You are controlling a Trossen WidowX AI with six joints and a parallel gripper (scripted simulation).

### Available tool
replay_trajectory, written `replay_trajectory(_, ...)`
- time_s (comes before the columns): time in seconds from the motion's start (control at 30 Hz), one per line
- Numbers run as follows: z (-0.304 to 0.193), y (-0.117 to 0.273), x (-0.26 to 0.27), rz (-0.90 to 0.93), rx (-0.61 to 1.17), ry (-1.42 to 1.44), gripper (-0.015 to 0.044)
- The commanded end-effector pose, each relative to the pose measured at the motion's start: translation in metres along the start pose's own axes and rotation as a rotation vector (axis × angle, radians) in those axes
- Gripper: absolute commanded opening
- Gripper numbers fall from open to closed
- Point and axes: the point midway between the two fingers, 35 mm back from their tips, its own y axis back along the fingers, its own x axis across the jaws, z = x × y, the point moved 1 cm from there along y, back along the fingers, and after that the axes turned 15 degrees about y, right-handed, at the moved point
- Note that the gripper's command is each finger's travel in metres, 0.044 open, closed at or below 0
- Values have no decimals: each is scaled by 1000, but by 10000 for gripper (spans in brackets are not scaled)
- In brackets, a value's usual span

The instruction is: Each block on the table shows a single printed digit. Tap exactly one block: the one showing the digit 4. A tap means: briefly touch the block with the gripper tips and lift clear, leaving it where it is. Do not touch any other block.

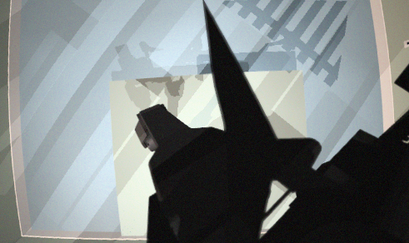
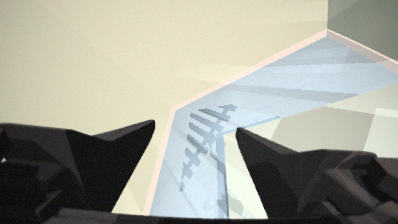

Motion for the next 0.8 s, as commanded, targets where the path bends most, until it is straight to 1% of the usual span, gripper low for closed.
replay_trajectory(0.0, 1, 0, -2, -1, -4, 2, 400)
replay_trajectory(0.1, 14, -4, -32, -18, -57, 30, 400)
replay_trajectory(0.2, 29, -10, -90, -85, -136, 79, 400)
replay_trajectory(0.37, 34, -16, -161, -209, -184, 137, 400)
replay_trajectory(0.57, 10, -24, -261, -391, -123, 187, 400)
replay_trajectory(0.77, -33, -26, -339, -541, 20, 232, 400)
